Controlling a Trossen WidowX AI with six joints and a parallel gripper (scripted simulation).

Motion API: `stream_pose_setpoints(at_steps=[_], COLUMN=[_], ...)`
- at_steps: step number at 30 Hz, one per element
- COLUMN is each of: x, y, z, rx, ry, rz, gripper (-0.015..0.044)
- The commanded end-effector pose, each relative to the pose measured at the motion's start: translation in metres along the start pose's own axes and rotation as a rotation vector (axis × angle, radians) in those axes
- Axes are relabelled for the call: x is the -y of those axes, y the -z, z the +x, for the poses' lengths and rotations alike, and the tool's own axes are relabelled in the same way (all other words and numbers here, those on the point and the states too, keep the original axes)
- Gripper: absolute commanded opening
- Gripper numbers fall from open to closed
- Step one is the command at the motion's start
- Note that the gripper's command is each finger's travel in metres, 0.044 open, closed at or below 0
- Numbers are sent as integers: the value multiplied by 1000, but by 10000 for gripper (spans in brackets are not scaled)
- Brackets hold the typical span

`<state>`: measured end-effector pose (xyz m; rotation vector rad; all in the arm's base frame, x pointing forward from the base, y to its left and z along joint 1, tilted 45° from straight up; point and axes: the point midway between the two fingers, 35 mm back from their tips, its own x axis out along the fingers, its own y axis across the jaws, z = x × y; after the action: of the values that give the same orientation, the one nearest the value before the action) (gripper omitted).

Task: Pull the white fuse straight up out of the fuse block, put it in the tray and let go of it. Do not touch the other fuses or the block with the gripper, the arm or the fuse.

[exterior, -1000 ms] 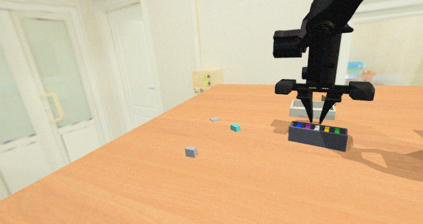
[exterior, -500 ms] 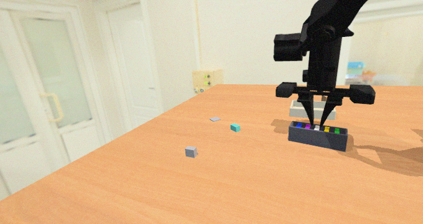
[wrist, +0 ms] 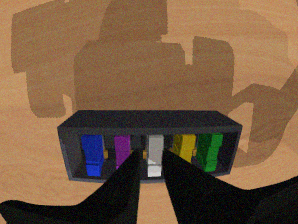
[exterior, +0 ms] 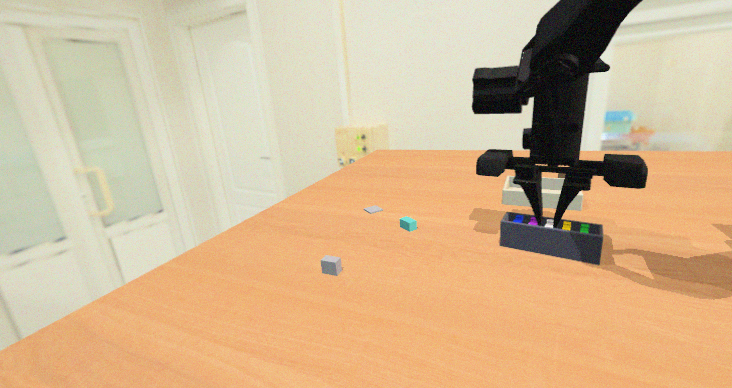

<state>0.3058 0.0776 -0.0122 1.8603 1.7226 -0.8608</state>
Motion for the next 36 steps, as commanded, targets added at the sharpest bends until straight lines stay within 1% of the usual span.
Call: stream_pose_setpoints(at_steps=[1,10,21,36], x=[2,2,1,1], y=[-1,-1,-1,-1], z=[3,3,2,-3], rx=[-4,-4,0,0], ry=[6,6,4,4], rz=[8,8,3,4], gripper=[74,74,1,0])
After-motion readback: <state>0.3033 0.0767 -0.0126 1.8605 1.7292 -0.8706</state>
